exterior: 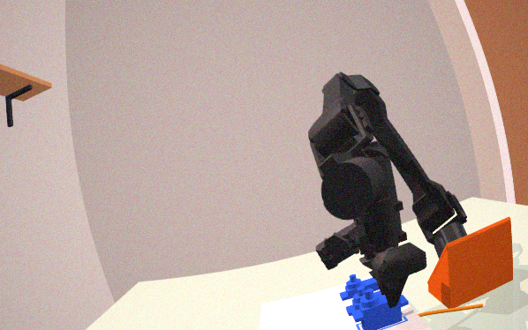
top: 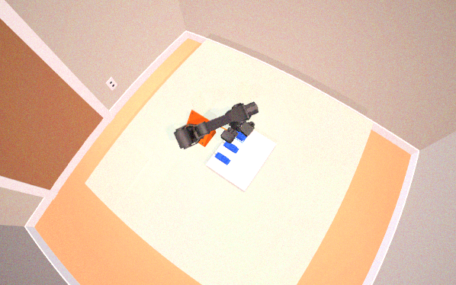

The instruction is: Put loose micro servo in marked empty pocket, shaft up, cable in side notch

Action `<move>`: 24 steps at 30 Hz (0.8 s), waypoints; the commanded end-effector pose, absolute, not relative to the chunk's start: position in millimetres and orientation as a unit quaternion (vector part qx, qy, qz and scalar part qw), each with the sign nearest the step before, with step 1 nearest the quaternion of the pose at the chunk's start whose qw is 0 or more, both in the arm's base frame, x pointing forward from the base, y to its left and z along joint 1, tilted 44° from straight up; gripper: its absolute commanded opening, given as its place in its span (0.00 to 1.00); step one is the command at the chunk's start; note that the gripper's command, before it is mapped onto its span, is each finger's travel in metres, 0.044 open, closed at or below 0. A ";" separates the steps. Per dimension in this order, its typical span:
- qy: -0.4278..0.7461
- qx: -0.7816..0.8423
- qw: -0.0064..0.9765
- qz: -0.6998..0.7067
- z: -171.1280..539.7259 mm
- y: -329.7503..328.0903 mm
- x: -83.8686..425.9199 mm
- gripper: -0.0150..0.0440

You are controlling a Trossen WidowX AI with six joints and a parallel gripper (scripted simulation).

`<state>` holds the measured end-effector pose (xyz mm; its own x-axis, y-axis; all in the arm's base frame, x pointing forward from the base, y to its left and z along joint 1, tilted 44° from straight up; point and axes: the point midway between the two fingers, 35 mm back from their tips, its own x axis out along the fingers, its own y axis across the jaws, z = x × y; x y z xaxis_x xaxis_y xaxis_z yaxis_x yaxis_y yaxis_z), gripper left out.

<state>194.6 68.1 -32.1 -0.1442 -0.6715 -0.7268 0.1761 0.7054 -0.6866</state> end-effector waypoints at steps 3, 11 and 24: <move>0.676 -0.186 0.629 -0.335 -35.9 64.7 193.9 0.25; 0.676 -0.186 0.629 -0.335 -40.9 60.0 192.9 0.25; 0.676 -0.186 0.629 -0.336 -49.6 51.7 191.3 0.25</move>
